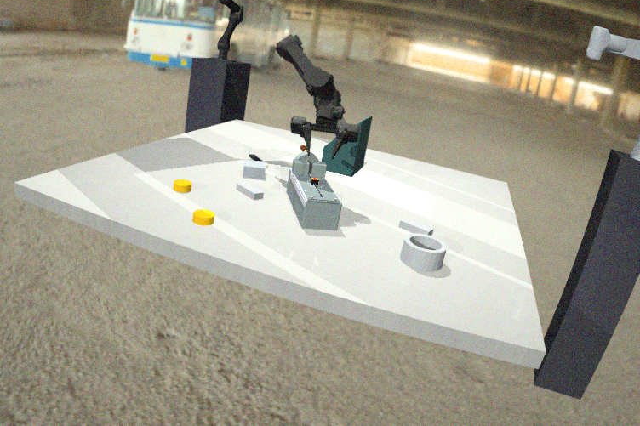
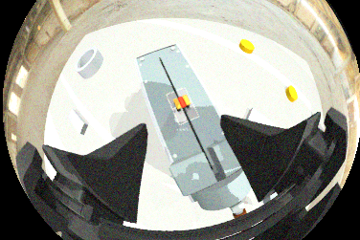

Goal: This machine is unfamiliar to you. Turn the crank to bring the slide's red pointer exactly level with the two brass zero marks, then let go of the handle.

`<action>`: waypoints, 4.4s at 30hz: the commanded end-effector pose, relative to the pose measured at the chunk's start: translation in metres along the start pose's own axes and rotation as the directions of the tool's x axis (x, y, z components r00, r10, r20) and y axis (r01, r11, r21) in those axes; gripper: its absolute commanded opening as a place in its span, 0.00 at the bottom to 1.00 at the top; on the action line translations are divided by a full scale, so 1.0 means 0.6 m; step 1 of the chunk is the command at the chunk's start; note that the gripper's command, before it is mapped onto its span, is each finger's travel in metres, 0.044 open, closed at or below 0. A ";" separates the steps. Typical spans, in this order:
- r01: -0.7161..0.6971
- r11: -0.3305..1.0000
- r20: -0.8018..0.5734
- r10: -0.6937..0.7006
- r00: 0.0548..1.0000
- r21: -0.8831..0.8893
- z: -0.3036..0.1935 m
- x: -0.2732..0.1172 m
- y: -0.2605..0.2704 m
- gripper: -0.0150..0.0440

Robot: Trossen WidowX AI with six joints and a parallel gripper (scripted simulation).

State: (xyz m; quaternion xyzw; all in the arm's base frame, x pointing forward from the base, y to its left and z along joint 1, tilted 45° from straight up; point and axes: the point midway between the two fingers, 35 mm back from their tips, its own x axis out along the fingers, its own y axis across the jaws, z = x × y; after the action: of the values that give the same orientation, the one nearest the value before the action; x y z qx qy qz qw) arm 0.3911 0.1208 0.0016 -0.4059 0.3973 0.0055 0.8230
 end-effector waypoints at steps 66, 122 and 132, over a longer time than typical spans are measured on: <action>-0.001 1.000 0.000 0.001 1.000 0.000 0.000 0.000 0.000 0.25; -0.001 1.000 0.000 0.001 1.000 0.000 0.000 0.000 0.000 0.25; -0.002 1.000 0.000 0.002 1.000 0.000 0.000 0.000 0.000 0.25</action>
State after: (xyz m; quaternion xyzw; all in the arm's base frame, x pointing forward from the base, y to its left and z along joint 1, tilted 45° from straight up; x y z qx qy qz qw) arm 0.3911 0.1210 0.0015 -0.4054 0.3975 0.0063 0.8232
